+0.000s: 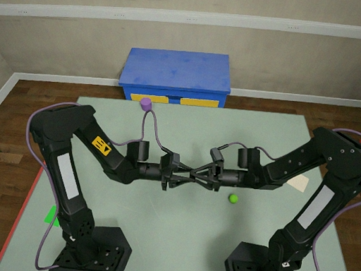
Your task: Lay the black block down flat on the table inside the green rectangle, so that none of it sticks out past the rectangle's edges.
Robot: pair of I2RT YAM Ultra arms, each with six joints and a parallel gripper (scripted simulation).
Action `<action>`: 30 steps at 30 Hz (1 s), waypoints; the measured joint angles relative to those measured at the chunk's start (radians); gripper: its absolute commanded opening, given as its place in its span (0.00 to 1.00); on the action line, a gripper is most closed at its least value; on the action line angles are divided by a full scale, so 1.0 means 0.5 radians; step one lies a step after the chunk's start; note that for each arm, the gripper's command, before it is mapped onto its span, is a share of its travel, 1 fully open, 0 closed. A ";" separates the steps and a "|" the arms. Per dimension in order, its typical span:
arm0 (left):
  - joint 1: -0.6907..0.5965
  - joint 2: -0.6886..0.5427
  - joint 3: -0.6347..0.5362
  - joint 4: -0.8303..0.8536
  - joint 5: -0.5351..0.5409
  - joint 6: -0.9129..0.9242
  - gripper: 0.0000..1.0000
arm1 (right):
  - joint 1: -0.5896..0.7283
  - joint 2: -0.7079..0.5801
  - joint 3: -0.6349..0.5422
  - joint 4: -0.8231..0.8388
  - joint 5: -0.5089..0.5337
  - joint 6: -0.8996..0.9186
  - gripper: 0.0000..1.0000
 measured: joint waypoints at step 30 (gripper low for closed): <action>-0.001 0.000 -0.001 0.000 -0.003 -0.002 0.27 | -0.362 -0.223 0.004 -0.483 -0.204 -0.349 0.46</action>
